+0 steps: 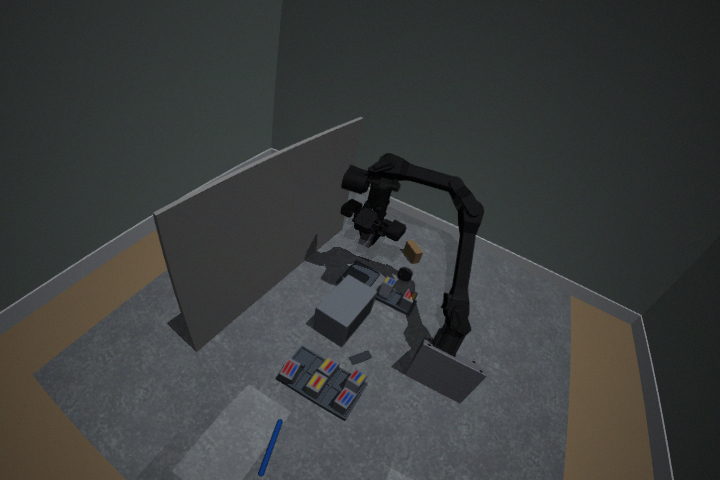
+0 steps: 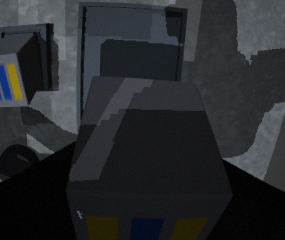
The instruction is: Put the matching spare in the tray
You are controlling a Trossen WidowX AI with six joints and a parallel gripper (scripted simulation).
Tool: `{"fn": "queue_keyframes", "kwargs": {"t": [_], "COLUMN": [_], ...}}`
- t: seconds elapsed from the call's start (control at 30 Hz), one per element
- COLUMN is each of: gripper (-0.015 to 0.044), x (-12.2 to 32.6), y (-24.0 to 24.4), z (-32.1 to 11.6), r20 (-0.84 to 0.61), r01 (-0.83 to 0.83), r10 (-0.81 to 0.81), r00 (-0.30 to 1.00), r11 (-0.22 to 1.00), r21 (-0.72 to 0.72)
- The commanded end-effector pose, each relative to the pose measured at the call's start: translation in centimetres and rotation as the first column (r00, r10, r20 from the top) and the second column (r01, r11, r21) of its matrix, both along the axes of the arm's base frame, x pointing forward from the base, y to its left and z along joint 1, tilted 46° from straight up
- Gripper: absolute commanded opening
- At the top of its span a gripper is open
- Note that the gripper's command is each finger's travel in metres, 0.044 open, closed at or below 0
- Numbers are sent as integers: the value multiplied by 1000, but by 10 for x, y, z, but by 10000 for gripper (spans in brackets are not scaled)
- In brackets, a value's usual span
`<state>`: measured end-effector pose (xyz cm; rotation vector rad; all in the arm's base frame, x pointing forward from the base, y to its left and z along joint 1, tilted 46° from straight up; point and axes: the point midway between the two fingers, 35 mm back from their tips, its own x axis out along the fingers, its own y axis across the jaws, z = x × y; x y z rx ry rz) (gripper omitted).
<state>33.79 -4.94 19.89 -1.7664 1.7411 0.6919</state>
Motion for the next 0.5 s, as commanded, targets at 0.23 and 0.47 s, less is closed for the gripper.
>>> {"fn": "queue_keyframes", "kwargs": {"t": [0.23,0.47], "gripper": [0,0], "x": [2,3], "y": [-6,-10], "z": [-7,-12], "r20": [-5,-5], "r01": [-5,-5], "r10": [5,5], "r00": [1000,1000], "r11": [1000,1000], "r21": [-2,-1]}}
